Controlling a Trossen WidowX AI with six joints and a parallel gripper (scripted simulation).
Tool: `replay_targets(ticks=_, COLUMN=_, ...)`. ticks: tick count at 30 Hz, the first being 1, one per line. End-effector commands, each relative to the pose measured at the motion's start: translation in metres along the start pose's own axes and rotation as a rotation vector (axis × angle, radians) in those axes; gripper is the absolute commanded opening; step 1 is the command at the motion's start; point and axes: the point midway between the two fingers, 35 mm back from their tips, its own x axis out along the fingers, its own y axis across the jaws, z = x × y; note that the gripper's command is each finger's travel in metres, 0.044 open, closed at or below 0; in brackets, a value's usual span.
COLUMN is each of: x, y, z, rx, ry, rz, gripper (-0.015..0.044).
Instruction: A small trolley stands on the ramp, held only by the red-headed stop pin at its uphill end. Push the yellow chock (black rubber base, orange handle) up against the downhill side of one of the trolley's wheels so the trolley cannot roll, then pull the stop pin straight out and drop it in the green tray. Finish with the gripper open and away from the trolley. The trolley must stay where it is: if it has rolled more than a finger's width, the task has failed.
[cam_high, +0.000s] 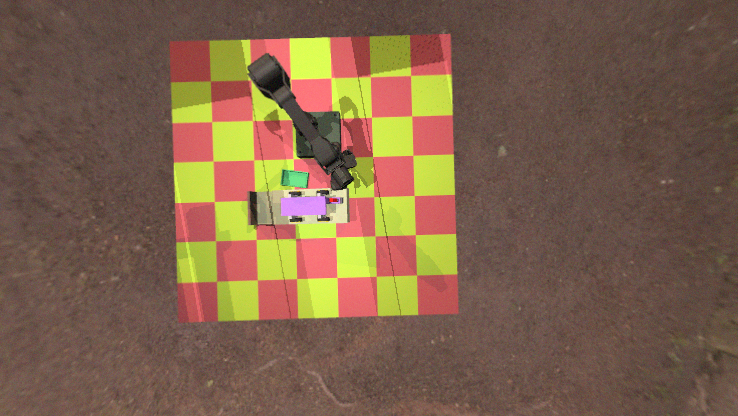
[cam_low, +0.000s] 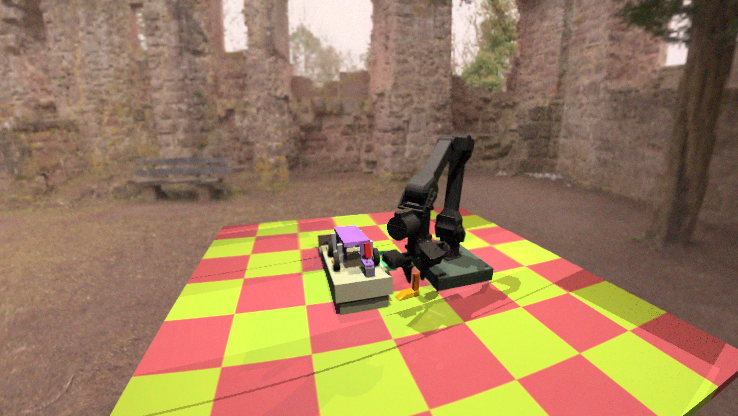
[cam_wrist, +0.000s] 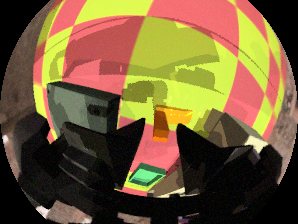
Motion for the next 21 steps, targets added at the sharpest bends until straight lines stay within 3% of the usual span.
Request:
replay_targets(ticks=1, x=0.007, y=0.001, z=-0.001, rx=0.005, ry=0.005, rz=0.004, gripper=0.019)
replay_targets(ticks=9, x=0.017, y=0.001, z=-0.001, rx=0.005, ry=0.005, rz=0.004, gripper=0.019)
replay_targets(ticks=14, x=0.014, y=0.001, z=0.0, rx=0.0, ry=0.001, rz=0.002, gripper=0.0059)
replay_targets(ticks=21, x=0.013, y=0.001, z=0.0, rx=0.0, ry=0.001, rz=0.002, gripper=0.0)
